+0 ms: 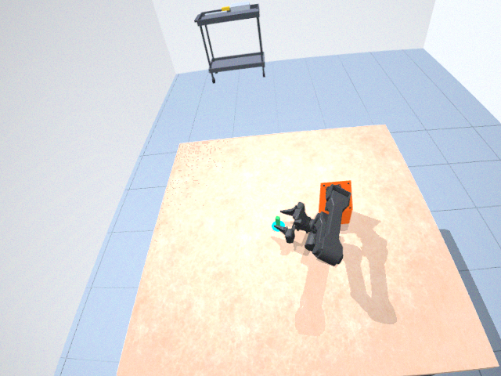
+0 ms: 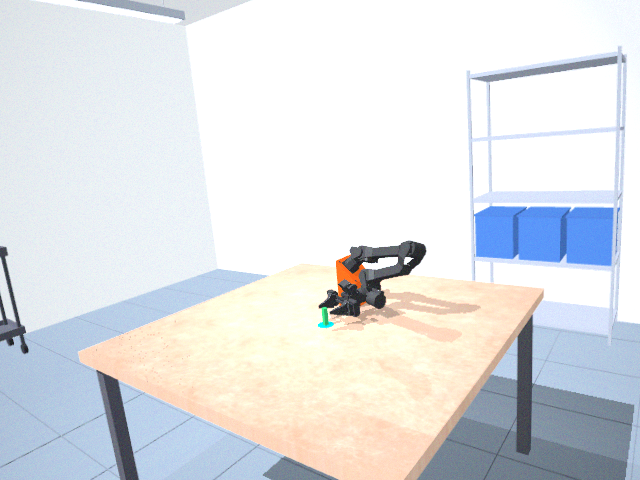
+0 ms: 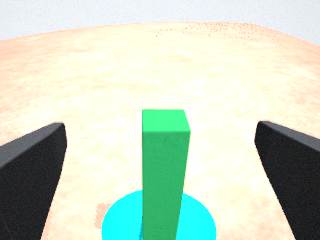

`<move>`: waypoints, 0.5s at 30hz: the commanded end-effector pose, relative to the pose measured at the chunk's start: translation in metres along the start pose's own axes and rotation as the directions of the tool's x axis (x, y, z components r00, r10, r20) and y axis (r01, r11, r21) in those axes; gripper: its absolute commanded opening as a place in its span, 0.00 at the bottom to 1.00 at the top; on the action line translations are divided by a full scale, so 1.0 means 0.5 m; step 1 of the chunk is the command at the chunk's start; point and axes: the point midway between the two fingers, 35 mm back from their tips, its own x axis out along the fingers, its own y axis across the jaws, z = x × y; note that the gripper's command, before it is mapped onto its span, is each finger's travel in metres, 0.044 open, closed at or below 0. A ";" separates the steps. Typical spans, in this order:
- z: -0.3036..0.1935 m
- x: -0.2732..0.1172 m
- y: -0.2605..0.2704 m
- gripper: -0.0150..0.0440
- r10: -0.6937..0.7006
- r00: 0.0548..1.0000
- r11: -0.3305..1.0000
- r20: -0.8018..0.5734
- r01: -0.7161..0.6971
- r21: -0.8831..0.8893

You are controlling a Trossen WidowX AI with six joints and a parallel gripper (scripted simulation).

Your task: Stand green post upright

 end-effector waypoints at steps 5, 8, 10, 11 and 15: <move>0.037 -0.001 0.016 0.93 -0.023 1.000 1.000 0.008 0.023 -0.017; 0.052 -0.001 0.020 0.93 -0.032 0.999 0.999 0.010 0.033 -0.026; 0.061 -0.002 0.022 0.93 -0.039 0.999 0.999 0.011 0.039 -0.032; 0.066 -0.003 0.023 0.93 -0.042 0.999 0.998 0.011 0.043 -0.035; 0.086 -0.005 0.024 0.93 -0.055 0.998 0.997 0.014 0.056 -0.047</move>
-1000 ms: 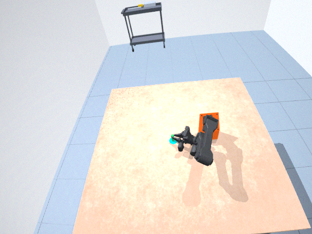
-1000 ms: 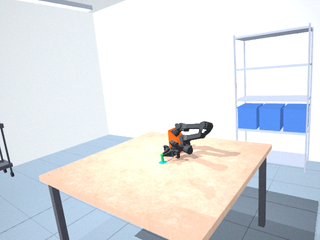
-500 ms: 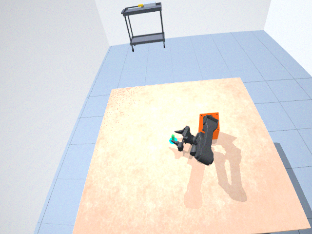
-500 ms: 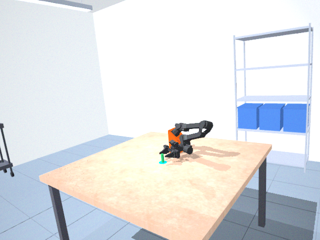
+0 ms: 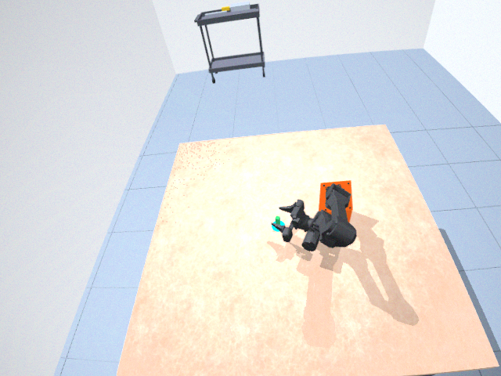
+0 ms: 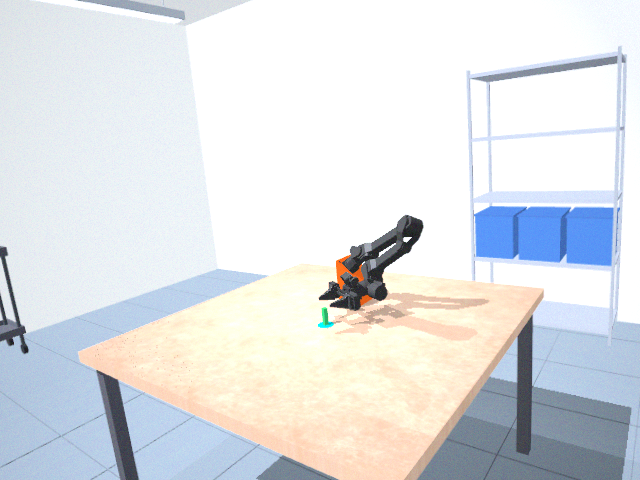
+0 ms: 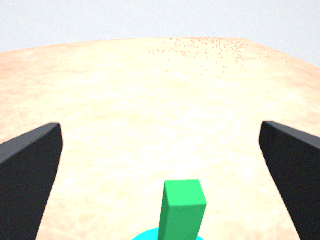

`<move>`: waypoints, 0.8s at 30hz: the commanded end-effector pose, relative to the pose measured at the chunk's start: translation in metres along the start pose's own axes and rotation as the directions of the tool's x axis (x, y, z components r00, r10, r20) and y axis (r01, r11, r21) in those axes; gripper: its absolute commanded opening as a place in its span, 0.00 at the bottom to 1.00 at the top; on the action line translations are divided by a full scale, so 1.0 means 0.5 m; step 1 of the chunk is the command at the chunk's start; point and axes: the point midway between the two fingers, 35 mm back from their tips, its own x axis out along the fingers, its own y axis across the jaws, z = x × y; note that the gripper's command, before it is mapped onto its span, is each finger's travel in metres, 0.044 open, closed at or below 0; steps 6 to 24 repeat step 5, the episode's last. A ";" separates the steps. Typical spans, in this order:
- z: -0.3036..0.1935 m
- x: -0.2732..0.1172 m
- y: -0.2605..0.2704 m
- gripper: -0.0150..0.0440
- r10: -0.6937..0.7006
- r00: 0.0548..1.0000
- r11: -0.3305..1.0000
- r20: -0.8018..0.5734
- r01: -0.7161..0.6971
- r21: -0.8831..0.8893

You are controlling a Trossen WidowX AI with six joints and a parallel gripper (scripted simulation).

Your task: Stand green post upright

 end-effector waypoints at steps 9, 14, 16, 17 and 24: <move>0.043 -0.005 -0.003 0.93 -0.027 1.000 0.999 0.001 0.027 -0.029; 0.043 -0.005 -0.003 0.93 -0.027 1.000 0.999 0.001 0.027 -0.029; 0.043 -0.005 -0.003 0.93 -0.027 1.000 0.999 0.001 0.027 -0.029; 0.043 -0.005 -0.003 0.93 -0.027 1.000 0.999 0.001 0.027 -0.029; 0.043 -0.005 -0.003 0.93 -0.027 1.000 0.999 0.001 0.027 -0.029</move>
